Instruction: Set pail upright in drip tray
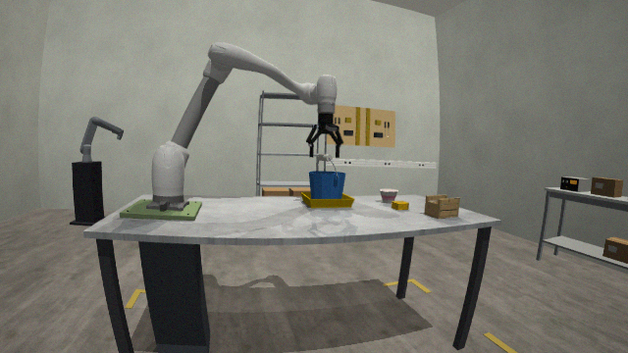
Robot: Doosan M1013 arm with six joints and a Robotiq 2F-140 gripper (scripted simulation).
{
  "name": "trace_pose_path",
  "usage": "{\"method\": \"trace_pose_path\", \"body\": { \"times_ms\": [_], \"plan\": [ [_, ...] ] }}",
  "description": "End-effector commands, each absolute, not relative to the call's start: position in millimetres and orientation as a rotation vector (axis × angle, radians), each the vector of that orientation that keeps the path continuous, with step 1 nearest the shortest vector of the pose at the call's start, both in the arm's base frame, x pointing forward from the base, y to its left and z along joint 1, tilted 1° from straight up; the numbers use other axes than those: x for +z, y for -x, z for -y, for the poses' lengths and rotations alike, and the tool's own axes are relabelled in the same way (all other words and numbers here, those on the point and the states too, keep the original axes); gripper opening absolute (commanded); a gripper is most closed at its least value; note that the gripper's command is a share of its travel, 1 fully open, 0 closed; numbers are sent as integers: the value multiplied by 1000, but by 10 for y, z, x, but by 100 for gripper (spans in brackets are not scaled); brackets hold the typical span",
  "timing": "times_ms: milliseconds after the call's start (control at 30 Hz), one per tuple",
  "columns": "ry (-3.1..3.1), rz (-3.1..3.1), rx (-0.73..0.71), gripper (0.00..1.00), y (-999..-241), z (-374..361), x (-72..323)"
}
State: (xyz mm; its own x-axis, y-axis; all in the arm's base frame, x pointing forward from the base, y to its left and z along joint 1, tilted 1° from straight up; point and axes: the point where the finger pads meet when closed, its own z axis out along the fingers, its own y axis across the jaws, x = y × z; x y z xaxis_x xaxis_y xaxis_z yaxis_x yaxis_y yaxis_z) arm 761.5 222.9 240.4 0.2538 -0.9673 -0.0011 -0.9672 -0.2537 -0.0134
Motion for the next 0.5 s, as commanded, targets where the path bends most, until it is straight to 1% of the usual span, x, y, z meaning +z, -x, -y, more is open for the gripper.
{"method": "trace_pose_path", "body": {
  "times_ms": [0, 467],
  "plan": [
    [2477, -1911, -12, 100, -7616, -2230, 2482],
    [2477, -1911, -12, 100, -7612, -2229, 2767]
  ]
}}
